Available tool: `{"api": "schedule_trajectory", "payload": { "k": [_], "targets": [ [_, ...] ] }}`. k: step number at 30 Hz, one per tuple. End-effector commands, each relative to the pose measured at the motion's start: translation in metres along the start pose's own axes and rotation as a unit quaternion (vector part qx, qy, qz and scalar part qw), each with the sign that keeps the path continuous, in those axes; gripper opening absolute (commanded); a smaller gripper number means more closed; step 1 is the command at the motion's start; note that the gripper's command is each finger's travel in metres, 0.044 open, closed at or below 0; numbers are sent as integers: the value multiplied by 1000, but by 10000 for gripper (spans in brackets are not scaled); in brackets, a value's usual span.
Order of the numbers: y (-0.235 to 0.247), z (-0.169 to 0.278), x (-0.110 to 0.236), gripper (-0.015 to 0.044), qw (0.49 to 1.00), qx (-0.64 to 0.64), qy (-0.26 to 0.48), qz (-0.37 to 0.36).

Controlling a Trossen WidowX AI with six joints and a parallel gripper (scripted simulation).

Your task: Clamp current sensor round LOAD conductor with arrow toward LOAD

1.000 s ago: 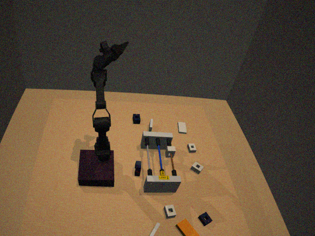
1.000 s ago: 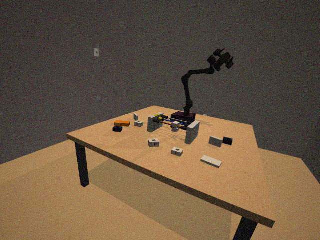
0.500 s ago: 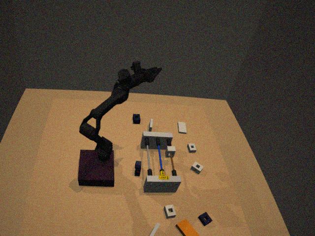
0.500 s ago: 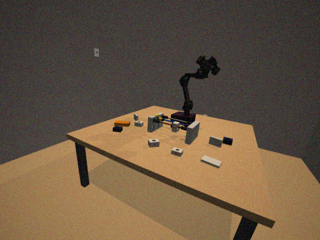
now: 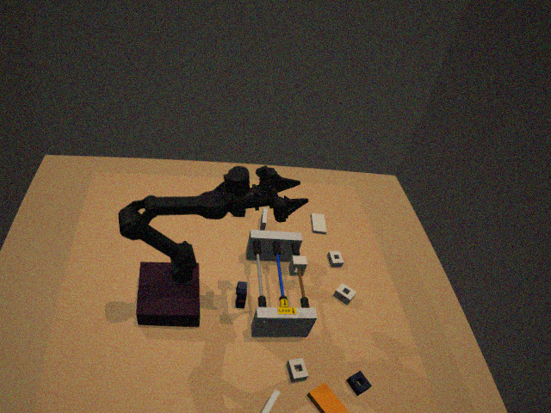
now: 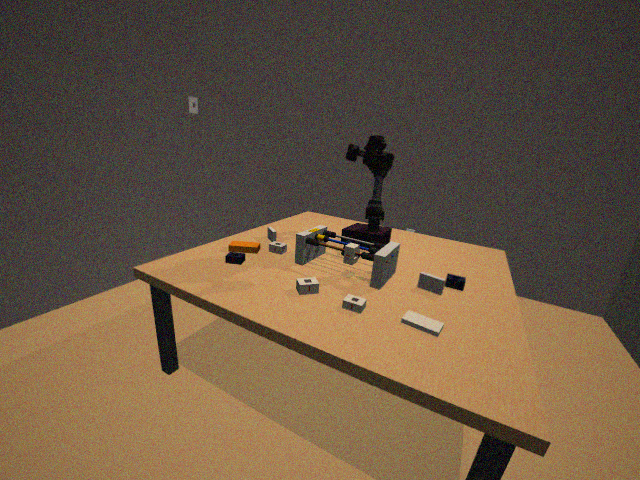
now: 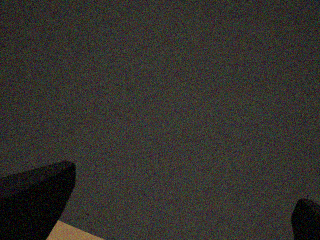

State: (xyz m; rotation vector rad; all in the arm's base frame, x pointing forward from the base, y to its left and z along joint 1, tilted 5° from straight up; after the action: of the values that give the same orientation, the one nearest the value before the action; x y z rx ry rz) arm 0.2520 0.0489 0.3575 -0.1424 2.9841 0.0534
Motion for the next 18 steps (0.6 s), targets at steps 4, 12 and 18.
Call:
{"api": "schedule_trajectory", "payload": {
  "k": [4,12,18],
  "targets": [
    [-49,35,16,440,993,-94,46,53],
    [-68,53,2,440,980,-100,139,103],
    [-117,98,-10,440,900,-125,355,219]
  ]
}}
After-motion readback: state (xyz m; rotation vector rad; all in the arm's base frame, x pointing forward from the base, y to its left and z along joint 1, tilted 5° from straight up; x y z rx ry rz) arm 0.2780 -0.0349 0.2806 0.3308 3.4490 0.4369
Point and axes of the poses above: the point midway between the two fingers, 35 mm back from their tips, its own x axis back along the fingers, its own y axis across the jaws, z = x × y, the point moved 7 cm from there along x, back along the fingers, and after that the axes turned 13 degrees about -x, right-handed, at the moved point
